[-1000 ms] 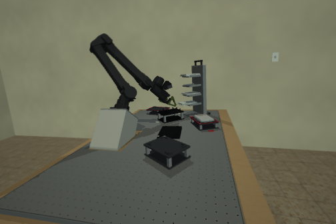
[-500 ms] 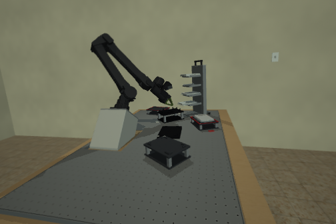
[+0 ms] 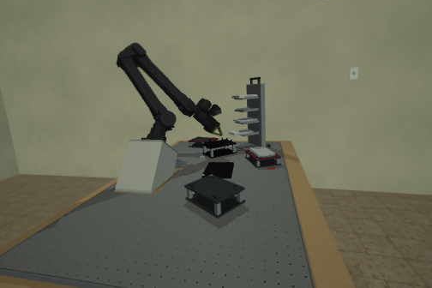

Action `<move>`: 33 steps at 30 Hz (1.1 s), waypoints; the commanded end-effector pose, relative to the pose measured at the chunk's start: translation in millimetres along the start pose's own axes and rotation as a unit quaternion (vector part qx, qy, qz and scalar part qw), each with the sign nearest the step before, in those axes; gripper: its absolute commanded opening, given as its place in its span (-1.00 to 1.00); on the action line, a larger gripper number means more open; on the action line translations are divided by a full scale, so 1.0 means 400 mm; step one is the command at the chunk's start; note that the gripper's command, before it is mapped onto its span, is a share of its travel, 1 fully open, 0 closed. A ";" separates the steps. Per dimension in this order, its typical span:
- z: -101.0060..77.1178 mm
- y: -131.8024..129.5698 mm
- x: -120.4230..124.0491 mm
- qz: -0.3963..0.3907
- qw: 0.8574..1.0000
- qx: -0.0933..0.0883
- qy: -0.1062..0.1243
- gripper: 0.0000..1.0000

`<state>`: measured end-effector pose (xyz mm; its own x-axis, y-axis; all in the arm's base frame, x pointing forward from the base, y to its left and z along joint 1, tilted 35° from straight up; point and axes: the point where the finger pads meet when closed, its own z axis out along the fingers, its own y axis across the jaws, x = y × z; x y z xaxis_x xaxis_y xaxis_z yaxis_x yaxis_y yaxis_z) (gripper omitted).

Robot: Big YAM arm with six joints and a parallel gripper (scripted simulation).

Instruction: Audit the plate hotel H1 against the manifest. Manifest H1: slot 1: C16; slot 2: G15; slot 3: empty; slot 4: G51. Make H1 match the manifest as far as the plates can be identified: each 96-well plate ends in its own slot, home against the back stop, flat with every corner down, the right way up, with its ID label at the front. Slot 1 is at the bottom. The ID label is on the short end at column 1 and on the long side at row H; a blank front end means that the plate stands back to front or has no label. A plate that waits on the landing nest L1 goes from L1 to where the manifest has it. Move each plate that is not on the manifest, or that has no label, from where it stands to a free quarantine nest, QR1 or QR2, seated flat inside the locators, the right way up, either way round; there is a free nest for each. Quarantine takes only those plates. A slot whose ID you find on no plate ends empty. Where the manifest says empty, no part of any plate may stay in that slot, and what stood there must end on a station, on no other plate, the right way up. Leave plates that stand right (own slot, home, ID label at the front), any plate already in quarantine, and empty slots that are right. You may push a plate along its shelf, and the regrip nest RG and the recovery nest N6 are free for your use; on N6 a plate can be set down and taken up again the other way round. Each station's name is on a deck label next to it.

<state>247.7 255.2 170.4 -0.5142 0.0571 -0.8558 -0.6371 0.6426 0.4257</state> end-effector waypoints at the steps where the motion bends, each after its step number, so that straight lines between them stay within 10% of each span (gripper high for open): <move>1: -0.001 0.009 0.008 0.001 1.000 -0.007 -0.004 -1.00; 33: 0.008 0.008 0.007 0.000 1.000 -0.006 0.000 -1.00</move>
<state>248.4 255.7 167.1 -0.5200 0.0523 -0.8526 -0.6342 0.6450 0.4263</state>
